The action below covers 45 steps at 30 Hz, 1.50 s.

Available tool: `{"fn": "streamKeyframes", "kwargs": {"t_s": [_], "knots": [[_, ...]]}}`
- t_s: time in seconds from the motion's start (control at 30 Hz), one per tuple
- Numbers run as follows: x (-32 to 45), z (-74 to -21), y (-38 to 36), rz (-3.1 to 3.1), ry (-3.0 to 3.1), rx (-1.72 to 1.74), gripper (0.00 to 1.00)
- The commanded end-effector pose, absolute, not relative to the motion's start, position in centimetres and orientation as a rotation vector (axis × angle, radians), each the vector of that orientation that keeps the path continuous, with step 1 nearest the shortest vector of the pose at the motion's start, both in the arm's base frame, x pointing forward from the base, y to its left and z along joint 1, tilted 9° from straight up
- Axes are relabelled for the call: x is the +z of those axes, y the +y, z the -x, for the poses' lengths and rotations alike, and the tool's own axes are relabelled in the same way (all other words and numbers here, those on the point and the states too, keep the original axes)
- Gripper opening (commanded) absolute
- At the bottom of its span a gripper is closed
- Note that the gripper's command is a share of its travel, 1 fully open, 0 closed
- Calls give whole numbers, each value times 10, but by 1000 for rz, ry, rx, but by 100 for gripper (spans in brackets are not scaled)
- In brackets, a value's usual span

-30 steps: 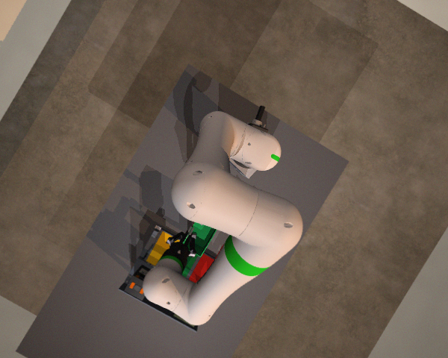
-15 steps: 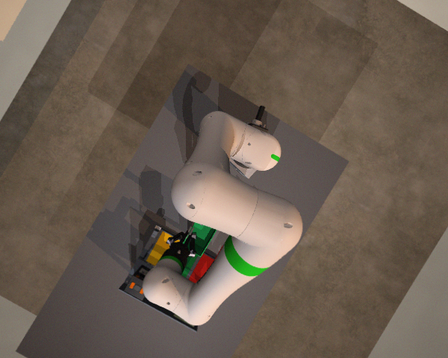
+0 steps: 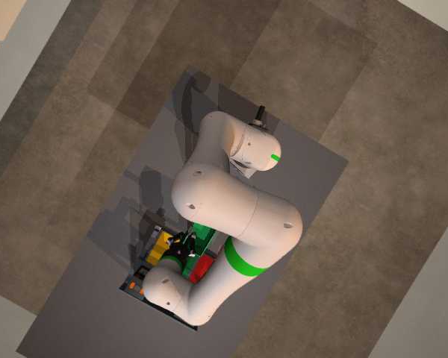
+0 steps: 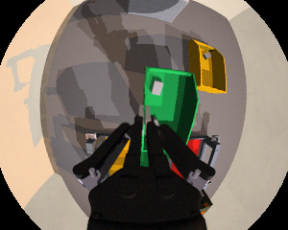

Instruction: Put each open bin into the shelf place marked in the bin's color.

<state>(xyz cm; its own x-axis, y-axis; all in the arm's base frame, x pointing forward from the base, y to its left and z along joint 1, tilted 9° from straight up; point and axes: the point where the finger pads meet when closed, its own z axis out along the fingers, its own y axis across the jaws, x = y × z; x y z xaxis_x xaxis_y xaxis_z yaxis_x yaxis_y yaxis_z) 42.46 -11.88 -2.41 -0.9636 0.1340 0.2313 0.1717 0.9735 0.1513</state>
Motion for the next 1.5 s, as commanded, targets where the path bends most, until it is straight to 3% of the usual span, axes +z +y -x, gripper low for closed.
{"fn": "streamKeyframes", "kwargs": {"t_s": [0.0,1.47], "knots": [[-24,-425,-119,228,-2901,-250,0],[-23,-453,-124,228,-2901,-250,0]]}}
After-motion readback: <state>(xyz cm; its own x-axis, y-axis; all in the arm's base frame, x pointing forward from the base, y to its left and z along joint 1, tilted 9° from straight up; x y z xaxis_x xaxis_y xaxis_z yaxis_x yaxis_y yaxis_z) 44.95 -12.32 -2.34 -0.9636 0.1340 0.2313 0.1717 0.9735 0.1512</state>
